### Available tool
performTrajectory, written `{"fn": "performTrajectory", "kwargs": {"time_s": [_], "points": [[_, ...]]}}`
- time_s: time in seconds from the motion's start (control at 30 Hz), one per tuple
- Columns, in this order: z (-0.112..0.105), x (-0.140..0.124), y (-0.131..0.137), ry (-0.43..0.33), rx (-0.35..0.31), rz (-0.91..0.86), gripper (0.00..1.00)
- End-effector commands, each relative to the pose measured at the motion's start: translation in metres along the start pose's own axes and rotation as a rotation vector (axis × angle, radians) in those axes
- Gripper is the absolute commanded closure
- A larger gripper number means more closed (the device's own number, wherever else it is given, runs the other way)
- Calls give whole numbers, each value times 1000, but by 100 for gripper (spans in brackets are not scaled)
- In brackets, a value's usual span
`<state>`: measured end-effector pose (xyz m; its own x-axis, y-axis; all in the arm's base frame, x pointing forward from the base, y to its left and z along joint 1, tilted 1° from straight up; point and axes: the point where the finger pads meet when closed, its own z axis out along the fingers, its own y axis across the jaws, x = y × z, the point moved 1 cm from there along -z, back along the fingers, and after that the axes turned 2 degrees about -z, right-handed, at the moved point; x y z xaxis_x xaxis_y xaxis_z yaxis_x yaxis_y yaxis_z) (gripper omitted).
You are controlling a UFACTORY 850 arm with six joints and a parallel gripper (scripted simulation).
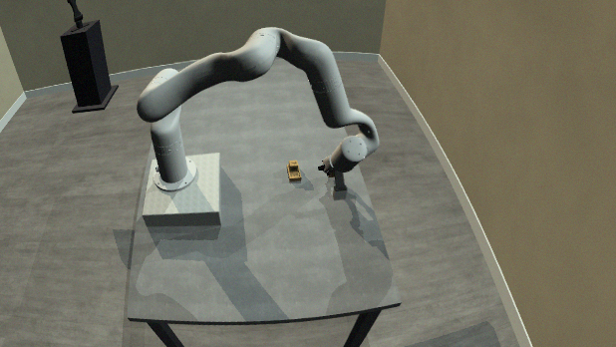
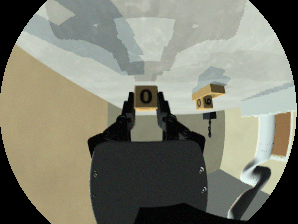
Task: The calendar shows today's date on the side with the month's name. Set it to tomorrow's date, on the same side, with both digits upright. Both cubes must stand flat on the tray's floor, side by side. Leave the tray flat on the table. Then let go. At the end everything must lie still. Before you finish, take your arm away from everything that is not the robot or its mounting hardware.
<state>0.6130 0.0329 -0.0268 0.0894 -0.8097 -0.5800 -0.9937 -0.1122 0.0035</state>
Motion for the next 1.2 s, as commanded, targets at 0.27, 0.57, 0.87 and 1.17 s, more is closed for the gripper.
{"fn": "performTrajectory", "kwargs": {"time_s": [0.27, 0.57, 0.87, 1.17], "points": [[6, 4, -1, 0, 2, -2, 71], [7, 5, -1, 0, 2, -2, 71], [7, 5, -1, 0, 2, -2, 71], [7, 5, -1, 0, 2, -2, 71]]}}
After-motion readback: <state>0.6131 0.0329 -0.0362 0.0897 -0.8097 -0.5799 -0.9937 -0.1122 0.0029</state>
